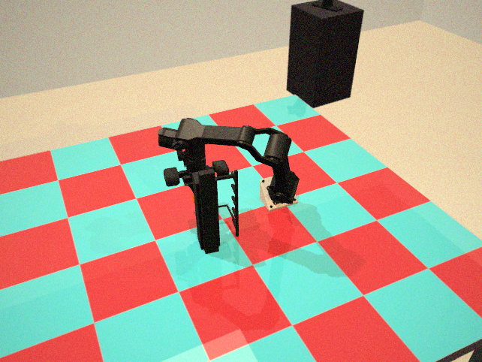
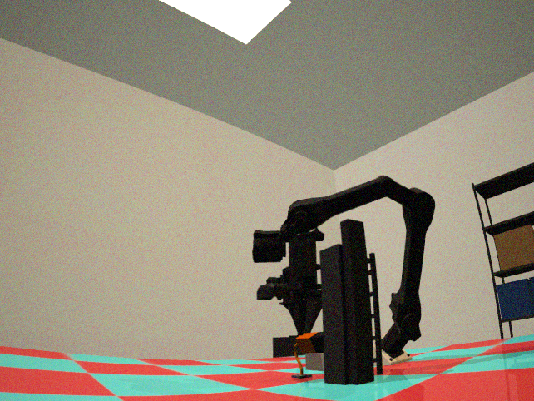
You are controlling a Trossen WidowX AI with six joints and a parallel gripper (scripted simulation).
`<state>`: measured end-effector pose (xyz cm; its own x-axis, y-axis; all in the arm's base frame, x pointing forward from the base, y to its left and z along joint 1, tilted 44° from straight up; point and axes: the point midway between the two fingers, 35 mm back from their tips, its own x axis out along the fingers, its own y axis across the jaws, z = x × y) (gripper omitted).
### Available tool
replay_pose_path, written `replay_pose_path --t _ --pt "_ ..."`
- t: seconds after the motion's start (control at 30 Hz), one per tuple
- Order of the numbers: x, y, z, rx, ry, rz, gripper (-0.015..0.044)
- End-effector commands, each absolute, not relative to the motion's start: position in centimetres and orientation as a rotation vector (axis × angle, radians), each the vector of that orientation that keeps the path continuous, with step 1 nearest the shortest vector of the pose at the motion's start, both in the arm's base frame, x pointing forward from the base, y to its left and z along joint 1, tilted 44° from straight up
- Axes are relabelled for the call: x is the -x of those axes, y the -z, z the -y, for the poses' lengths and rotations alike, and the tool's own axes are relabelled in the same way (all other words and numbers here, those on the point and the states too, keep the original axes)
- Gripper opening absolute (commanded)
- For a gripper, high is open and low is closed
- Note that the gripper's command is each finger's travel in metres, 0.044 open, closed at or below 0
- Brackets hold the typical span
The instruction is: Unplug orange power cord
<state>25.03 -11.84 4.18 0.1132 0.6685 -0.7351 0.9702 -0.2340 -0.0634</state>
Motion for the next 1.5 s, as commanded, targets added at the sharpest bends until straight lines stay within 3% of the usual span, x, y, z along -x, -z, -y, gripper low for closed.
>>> replay_pose_path --t 0.0,0.37,0.73,0.93,1.47 --pt "-24.8 -3.6 12.1 -1.955 0.925 -1.6 0.0" --pt "-24.5 -2.4 13.5 -1.955 0.927 -1.6 0.0" --pt "-24.6 -2.7 13.2 -1.961 0.924 -1.606 0.0289" --pt "-23.4 -0.1 17.5 -1.958 0.927 -1.604 0.044" --pt "-23.2 0.3 18.1 -1.958 0.927 -1.604 0.044"
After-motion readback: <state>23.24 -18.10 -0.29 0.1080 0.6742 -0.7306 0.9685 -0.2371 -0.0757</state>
